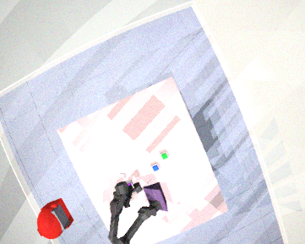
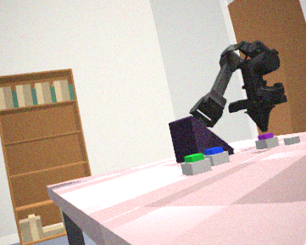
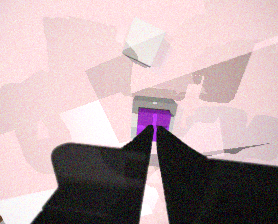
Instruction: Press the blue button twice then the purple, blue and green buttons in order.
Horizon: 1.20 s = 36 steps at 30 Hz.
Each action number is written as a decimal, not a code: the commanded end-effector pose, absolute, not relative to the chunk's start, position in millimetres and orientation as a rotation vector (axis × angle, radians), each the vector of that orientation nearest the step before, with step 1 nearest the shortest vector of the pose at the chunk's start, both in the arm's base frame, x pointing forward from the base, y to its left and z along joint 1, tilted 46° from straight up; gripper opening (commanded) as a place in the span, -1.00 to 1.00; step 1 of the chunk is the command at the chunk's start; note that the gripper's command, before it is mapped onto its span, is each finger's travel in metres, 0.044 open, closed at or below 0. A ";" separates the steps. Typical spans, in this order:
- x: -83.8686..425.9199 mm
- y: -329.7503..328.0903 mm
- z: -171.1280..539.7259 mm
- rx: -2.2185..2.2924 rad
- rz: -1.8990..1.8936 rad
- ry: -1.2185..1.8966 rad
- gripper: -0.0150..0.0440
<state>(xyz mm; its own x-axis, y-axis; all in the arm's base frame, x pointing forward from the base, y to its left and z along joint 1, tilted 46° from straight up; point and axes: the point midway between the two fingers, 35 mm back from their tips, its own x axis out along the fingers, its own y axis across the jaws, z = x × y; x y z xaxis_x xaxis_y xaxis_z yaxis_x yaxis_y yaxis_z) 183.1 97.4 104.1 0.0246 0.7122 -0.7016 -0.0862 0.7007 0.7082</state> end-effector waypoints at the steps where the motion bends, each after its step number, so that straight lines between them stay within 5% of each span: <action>1: 181.4 103.1 98.8 0.566 0.672 1.425 -0.42; 36: 181.2 78.3 122.2 0.565 0.669 1.427 -0.42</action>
